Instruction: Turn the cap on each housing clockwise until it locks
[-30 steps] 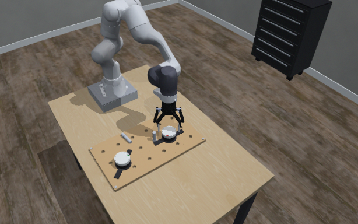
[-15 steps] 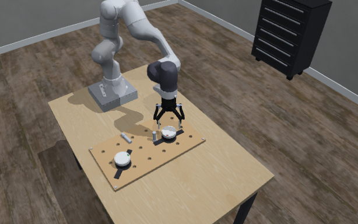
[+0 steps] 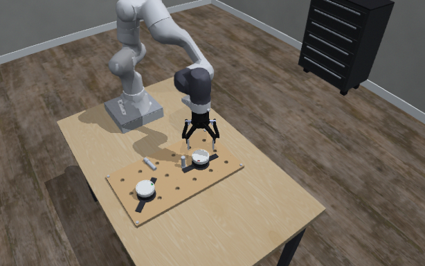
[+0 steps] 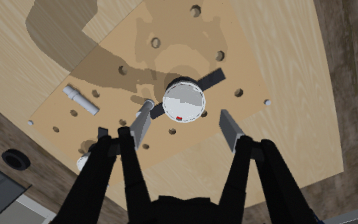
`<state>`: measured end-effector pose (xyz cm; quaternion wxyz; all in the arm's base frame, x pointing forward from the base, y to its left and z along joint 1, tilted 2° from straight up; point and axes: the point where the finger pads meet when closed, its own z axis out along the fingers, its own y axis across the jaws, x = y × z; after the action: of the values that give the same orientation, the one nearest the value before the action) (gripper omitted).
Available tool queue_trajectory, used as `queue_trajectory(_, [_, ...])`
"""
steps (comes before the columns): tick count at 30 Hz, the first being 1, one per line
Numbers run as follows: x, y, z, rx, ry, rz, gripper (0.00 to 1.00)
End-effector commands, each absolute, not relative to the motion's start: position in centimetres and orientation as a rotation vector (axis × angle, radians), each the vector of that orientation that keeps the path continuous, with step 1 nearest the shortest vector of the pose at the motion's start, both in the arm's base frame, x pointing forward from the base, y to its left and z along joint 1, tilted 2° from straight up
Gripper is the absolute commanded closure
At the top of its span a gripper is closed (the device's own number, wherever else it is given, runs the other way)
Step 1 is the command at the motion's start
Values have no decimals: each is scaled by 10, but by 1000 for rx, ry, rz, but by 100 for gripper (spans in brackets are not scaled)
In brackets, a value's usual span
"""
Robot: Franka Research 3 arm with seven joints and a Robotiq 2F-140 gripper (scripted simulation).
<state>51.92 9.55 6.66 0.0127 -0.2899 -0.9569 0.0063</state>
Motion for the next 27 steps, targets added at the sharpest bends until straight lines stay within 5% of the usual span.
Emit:
queue_trajectory(1, [517,95,71,-914,-2973,30,22])
queue_trajectory(16, [517,95,75,-903,-2976,30,22])
queue_trajectory(27, [517,96,76,-121,-3107,27,22])
